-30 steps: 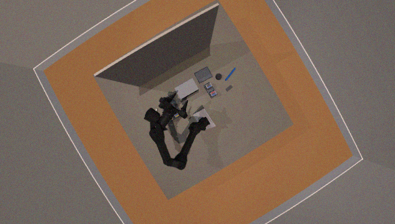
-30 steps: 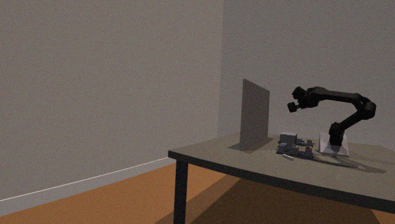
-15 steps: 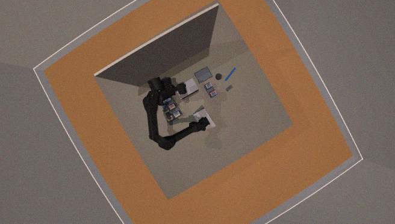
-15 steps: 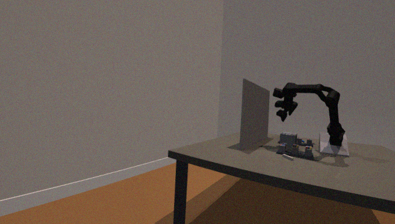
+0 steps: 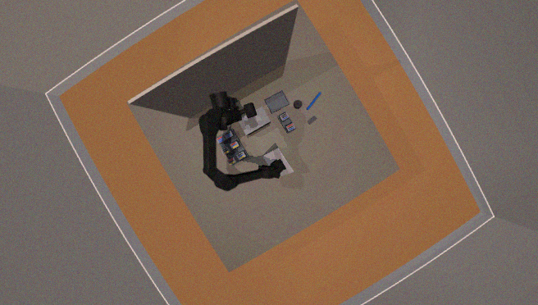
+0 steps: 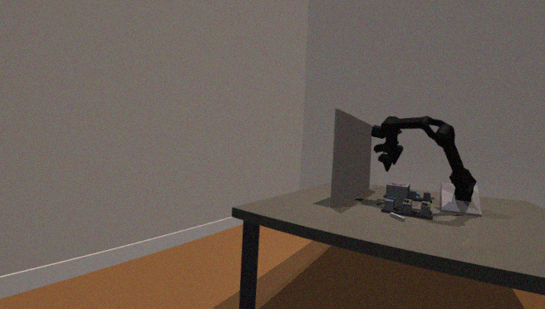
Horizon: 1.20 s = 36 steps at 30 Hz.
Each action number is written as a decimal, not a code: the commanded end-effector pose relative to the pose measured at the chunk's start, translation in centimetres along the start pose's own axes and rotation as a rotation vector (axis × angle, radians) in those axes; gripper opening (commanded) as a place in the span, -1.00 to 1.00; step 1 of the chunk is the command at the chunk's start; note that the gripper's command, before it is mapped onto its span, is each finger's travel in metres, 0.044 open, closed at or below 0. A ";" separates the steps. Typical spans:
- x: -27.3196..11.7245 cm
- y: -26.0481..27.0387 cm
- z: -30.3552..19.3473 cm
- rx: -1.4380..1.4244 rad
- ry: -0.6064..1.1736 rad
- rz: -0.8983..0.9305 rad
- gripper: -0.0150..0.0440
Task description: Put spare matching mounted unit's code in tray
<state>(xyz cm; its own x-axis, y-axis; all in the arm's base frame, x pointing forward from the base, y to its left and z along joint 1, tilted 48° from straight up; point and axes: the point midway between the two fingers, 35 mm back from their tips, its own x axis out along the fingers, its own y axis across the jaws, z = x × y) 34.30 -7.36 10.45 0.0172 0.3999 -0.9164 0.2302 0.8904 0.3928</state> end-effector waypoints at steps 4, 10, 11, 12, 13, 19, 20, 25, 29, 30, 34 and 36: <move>0.1 0.1 0.0 -0.004 0.004 0.007 1.00; 2.6 -5.8 -0.2 0.343 0.079 0.045 1.00; 3.4 -7.4 -0.5 0.442 0.101 0.057 1.00; 4.1 -9.0 -0.9 0.541 0.125 0.069 1.00; 4.8 -10.4 -1.3 0.629 0.146 0.080 1.00; 10.2 -18.2 -5.3 1.212 0.320 0.193 1.00; 10.9 -19.0 -6.0 1.283 0.346 0.209 1.00; 11.5 -19.6 -6.5 1.340 0.367 0.222 1.00; 12.9 -18.9 -6.8 1.340 0.367 0.223 0.64; 13.5 -18.5 -6.9 1.340 0.368 0.223 0.56; 15.0 -17.6 -7.3 1.340 0.368 0.224 0.53; 15.0 -17.6 -7.3 1.340 0.368 0.224 0.53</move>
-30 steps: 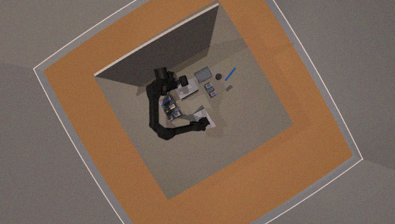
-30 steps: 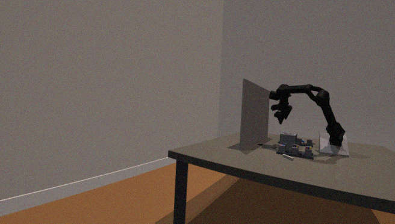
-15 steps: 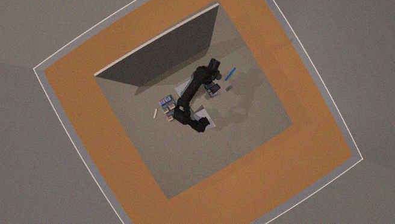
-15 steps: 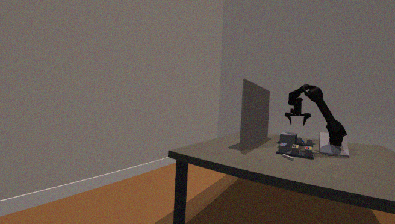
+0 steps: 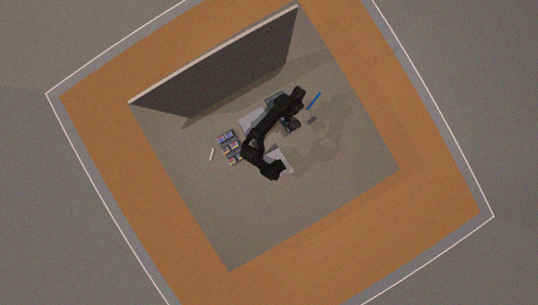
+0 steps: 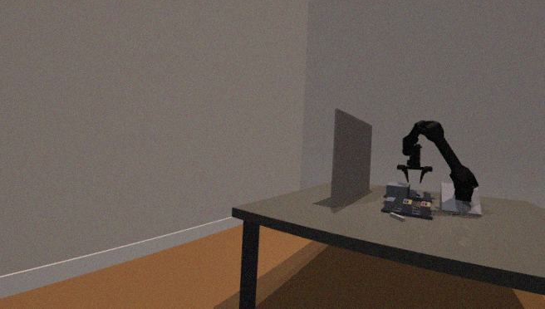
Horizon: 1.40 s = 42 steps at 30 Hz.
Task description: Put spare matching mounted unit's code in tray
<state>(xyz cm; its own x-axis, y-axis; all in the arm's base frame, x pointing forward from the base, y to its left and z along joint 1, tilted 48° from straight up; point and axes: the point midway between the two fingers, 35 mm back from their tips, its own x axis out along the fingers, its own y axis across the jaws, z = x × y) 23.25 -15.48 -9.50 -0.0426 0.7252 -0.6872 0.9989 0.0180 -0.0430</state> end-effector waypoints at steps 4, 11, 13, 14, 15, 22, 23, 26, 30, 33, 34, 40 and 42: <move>0.3 0.1 0.1 0.004 -0.004 0.015 0.53; 1.4 0.3 0.2 0.004 -0.005 0.015 0.53; 1.7 0.3 0.2 0.004 -0.005 0.015 0.53; 1.9 0.3 0.2 0.004 -0.005 0.015 0.53; 2.0 0.3 0.2 0.004 -0.005 0.015 0.53; 3.2 0.4 0.2 0.004 -0.005 0.015 0.53; 3.3 0.4 0.2 0.004 -0.005 0.015 0.53; 3.8 0.4 0.2 0.004 -0.004 0.015 0.53; 4.5 0.4 0.2 0.004 -0.004 0.015 0.53; 5.0 0.4 0.1 0.004 -0.004 0.016 0.53; 5.2 0.4 0.1 0.004 -0.004 0.016 0.53; 6.2 0.4 0.1 0.003 -0.003 0.016 0.53; 6.5 0.4 0.0 0.003 -0.003 0.016 0.53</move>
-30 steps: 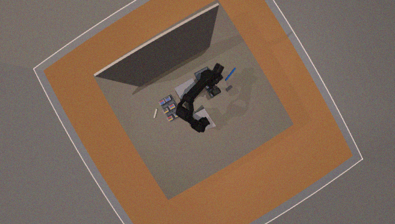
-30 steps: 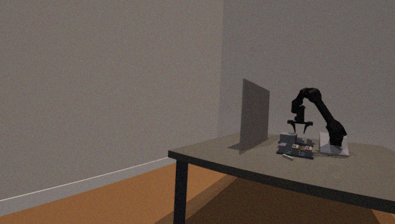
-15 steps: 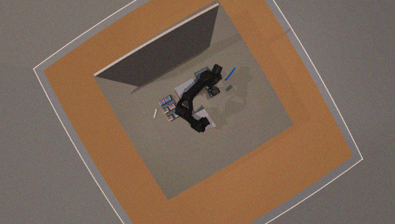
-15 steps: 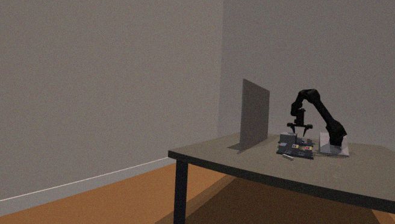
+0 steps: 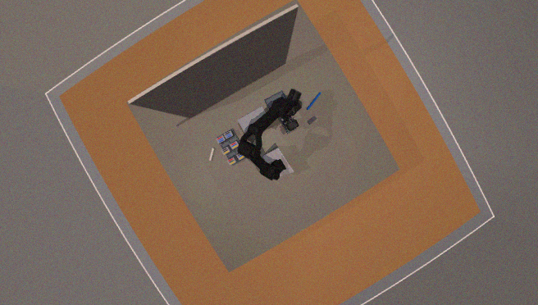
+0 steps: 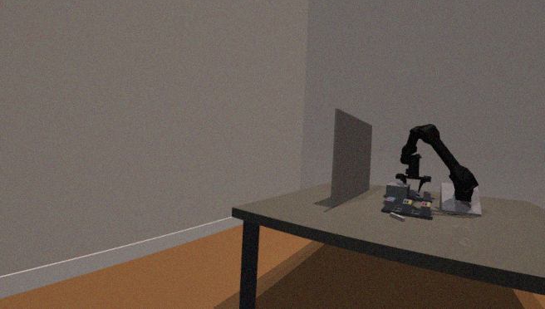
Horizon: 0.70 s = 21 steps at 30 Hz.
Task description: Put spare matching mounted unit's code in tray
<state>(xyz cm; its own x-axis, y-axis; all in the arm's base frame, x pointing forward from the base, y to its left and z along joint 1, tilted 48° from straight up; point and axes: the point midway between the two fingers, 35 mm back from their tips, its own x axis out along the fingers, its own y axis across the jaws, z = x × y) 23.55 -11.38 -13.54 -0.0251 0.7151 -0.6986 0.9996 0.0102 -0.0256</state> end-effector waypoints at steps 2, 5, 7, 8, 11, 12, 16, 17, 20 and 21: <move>1.1 -0.2 -0.1 0.010 0.012 -0.002 0.53; 1.6 -0.3 -0.2 0.010 0.013 -0.002 0.53; 1.9 -0.3 -0.2 0.010 0.013 -0.002 0.53; 2.1 -0.3 -0.2 0.010 0.013 -0.002 0.53; 2.4 -0.4 -0.3 0.010 0.014 -0.002 0.53; 2.4 -0.4 -0.3 0.010 0.014 -0.002 0.53; 2.4 -0.4 -0.3 0.010 0.014 -0.002 0.53; 2.4 -0.4 -0.3 0.010 0.014 -0.002 0.53; 2.4 -0.4 -0.3 0.010 0.014 -0.002 0.53; 2.4 -0.4 -0.3 0.010 0.014 -0.002 0.53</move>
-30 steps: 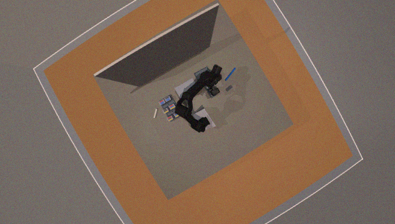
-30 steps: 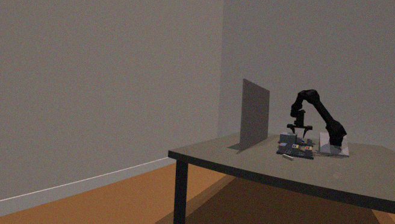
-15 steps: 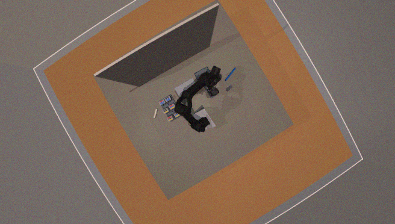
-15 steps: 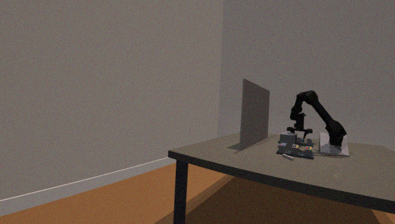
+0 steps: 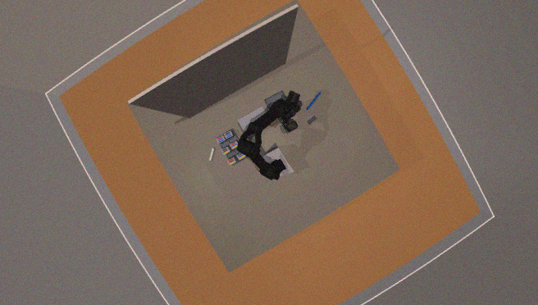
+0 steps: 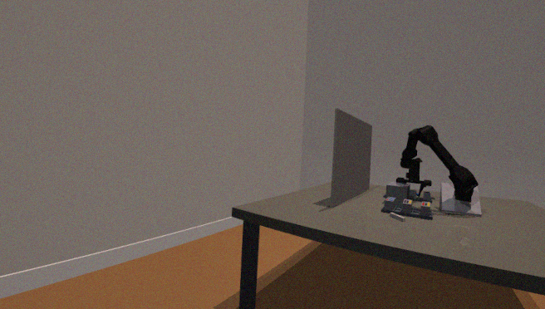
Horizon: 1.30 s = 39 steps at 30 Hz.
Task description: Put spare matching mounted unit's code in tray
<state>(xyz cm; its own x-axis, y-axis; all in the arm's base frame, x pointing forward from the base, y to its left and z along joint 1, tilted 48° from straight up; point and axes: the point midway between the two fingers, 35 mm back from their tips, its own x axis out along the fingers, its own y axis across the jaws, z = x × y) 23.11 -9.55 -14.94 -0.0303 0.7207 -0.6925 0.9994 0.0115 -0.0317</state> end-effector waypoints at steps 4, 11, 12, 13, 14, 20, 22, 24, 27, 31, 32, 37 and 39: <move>0.0 0.0 0.0 0.000 0.000 0.000 0.26; 0.0 0.0 0.0 0.000 0.000 0.000 -0.03; 0.0 0.0 0.0 0.000 0.000 0.000 -0.06; 0.0 0.0 0.0 0.000 0.000 0.000 -0.08; 0.0 0.0 0.0 0.000 0.000 0.000 -0.17; 0.0 0.0 0.0 0.000 0.000 0.000 -0.49; 0.0 0.0 0.0 0.000 0.000 0.000 -0.49; 0.0 0.0 0.0 0.000 0.000 0.000 -0.49; -0.4 0.0 0.0 0.001 0.000 0.000 -0.49; -3.1 0.2 0.2 0.003 0.000 0.001 -0.49; -3.9 0.2 0.2 0.004 0.000 0.001 -0.49; -7.4 0.0 0.1 0.007 0.002 0.002 -0.49; -7.9 0.0 0.1 0.008 0.003 0.002 -0.49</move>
<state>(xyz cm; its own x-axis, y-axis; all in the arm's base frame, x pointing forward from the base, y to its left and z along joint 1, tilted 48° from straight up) 23.30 -14.50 -10.51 -0.0256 0.7278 -0.6854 0.9992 -0.0032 -0.0407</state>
